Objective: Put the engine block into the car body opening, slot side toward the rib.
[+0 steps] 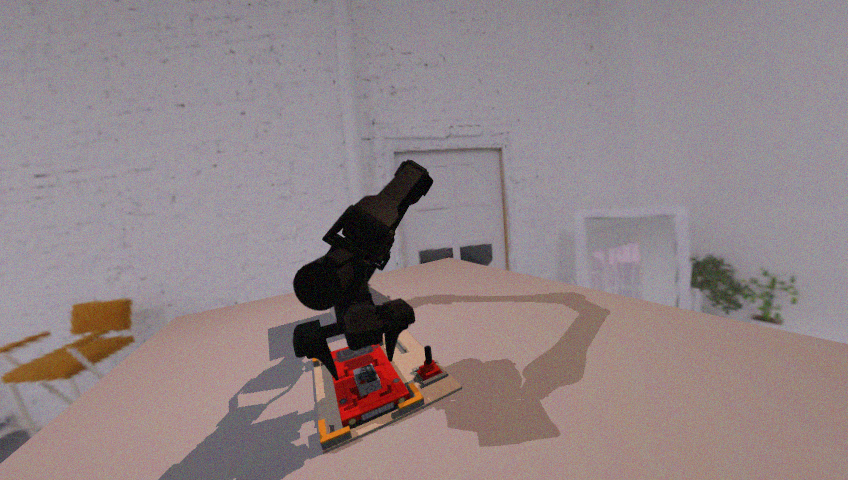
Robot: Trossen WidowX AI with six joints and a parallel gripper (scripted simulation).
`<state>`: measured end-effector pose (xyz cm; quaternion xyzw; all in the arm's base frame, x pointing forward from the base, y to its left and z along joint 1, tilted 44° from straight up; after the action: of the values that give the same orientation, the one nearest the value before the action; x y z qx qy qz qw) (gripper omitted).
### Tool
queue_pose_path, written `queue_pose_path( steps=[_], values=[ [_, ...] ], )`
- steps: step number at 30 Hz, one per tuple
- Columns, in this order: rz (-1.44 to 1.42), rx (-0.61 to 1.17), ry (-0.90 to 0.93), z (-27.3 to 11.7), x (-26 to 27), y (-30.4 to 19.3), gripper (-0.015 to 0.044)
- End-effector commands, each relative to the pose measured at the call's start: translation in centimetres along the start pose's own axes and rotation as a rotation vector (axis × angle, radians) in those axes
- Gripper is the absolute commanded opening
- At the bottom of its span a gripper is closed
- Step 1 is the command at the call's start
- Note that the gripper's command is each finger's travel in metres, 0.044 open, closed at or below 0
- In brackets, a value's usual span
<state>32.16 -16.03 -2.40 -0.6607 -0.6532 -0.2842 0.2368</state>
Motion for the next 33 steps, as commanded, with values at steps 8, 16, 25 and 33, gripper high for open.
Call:
queue_pose_path(
  steps=[8, 16, 25, 33],
  values=[
    [-0.011, -0.007, -0.009, -0.53, 0.09, 0.24, 0.0361],
    [-0.011, -0.007, -0.009, -0.53, 0.09, 0.24, 0.0151],
    [-0.011, -0.007, -0.009, -0.53, 0.09, 0.24, 0.0000],
    [-0.008, -0.007, -0.007, -0.47, 0.08, 0.22, 0.0000]
  ],
)
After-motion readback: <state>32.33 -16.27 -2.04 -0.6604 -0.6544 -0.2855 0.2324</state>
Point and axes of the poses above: the point midway between the two fingers, 35 mm back from their tips, its own z axis out along the fingers, its own x axis across the jaws, y = z × x, the point moved 10 cm from there along -z, back along the fingers, and after that the axes turned 12 degrees about -z, right-handed, at the moved point
